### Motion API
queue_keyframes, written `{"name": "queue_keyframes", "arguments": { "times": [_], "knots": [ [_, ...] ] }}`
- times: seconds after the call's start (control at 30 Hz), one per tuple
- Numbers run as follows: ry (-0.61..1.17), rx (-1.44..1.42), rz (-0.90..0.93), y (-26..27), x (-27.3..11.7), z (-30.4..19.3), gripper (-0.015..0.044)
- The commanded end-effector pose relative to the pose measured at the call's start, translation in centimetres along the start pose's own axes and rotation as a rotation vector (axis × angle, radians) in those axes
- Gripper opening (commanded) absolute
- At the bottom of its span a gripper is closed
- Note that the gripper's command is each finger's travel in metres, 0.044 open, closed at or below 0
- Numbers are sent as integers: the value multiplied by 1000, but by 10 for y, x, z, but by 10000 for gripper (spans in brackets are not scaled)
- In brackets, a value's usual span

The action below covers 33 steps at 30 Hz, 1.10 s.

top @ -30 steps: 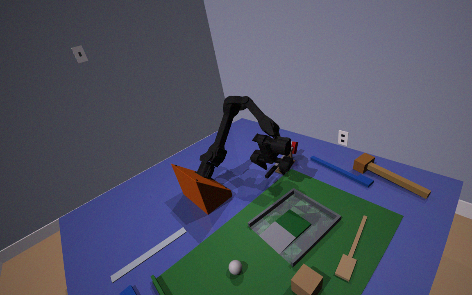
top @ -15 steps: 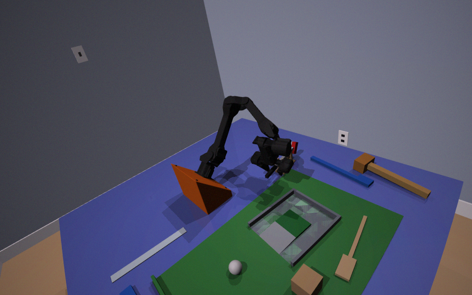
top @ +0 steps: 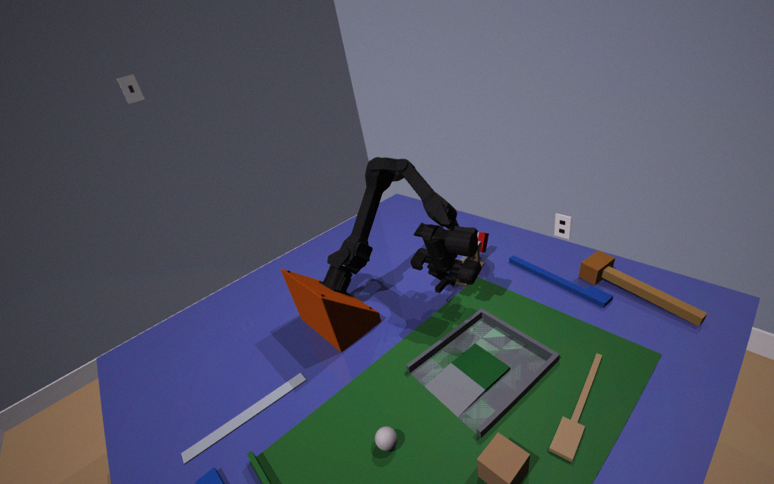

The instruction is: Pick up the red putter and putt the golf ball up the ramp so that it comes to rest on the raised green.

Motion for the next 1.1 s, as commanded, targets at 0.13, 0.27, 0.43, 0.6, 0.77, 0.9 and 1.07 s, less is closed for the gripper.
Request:
{"name": "queue_keyframes", "arguments": {
  "times": [0.13,0.27,0.43,0.6,0.77,0.9,1.07],
  "knots": [
    [15,8,-12,-2,-16,3,0],
    [30,21,-26,-3,-35,7,0],
    [44,37,-44,-2,-60,14,0],
    [52,54,-63,0,-84,24,0],
    [54,62,-74,2,-95,30,0],
    [59,76,-69,1,-89,23,0],
    [93,127,-82,-3,-93,10,0]
  ]
}}
Point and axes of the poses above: the point midway between the two fingers, 35 mm back from their tips, its own x axis out along the fingers, its own y axis across the jaws, z = x × y, the point moved 8 cm from there along -x, back along the fingers, and after that the axes turned 14 degrees about -x, right-handed, at the moved point
